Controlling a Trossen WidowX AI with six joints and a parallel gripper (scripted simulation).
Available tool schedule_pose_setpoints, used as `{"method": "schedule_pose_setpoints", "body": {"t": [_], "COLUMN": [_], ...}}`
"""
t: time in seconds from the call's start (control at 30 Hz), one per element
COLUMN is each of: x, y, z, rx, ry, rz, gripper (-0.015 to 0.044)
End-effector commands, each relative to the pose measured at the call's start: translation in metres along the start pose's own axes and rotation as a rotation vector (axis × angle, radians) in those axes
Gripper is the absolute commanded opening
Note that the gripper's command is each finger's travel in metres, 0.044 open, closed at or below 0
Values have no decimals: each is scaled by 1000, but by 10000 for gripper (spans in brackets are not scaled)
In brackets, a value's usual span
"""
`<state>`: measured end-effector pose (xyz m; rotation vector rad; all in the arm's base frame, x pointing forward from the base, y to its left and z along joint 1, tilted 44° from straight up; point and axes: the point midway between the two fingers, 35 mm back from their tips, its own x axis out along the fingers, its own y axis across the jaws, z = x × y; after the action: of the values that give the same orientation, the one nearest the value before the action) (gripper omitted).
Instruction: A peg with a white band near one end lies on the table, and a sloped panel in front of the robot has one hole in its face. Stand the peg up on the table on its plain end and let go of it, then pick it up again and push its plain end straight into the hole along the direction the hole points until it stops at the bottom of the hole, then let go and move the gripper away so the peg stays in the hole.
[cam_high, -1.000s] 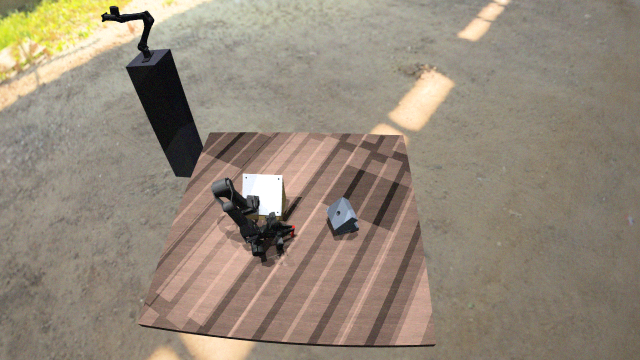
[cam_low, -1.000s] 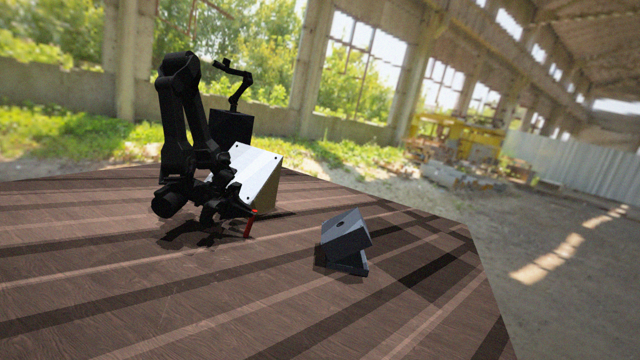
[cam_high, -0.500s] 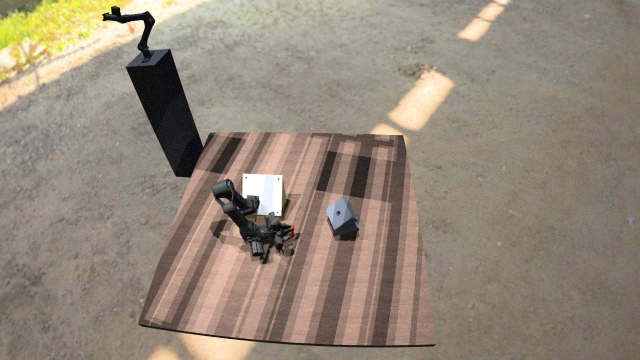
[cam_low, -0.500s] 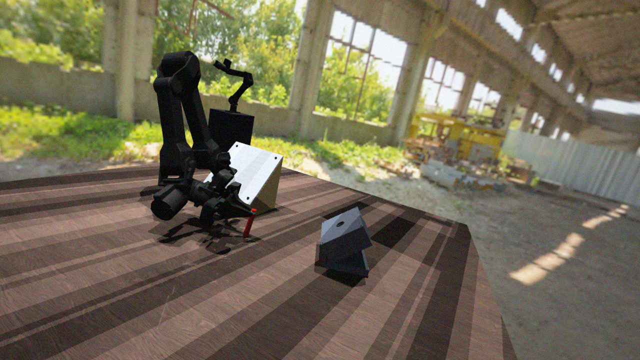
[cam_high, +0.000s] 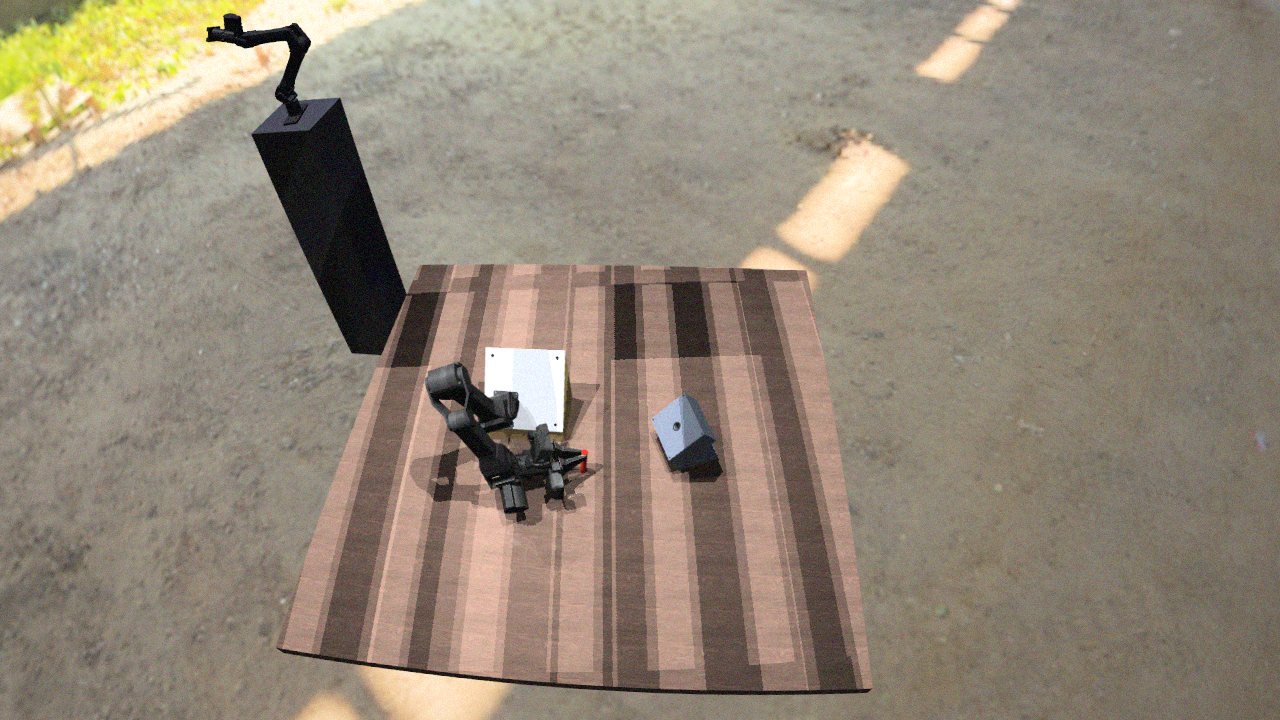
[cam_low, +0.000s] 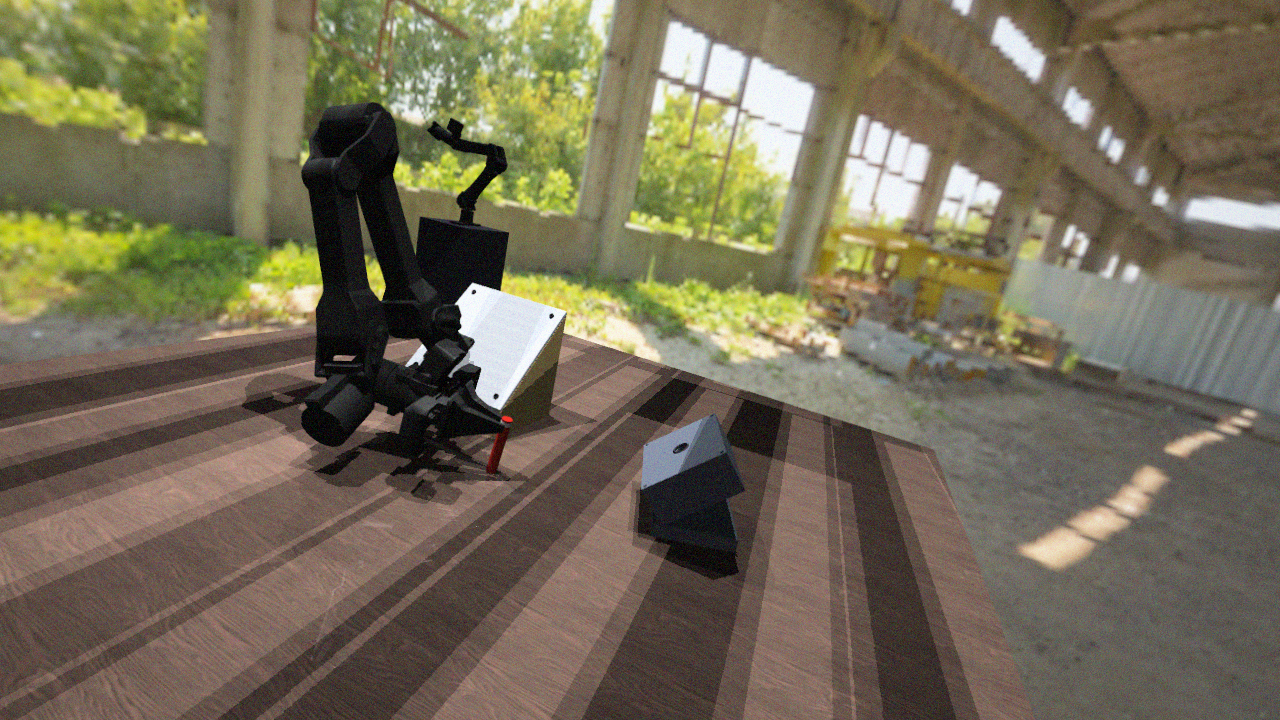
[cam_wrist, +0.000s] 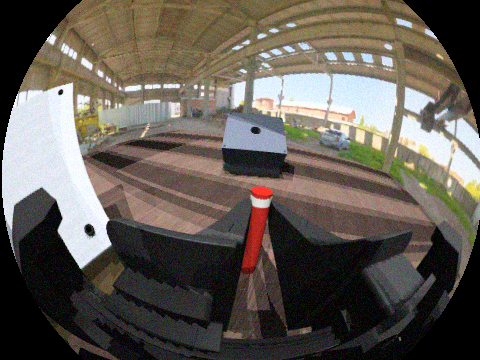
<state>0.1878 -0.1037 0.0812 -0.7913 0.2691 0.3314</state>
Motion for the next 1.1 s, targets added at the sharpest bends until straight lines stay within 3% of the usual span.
{"method": "schedule_pose_setpoints", "body": {"t": [0.0,1.07], "x": [-1,-4], "y": [0,6], "z": [-2,-4], "rx": [0,2], "ry": [1,-46], "rz": [0,1], "gripper": [49,49]}}
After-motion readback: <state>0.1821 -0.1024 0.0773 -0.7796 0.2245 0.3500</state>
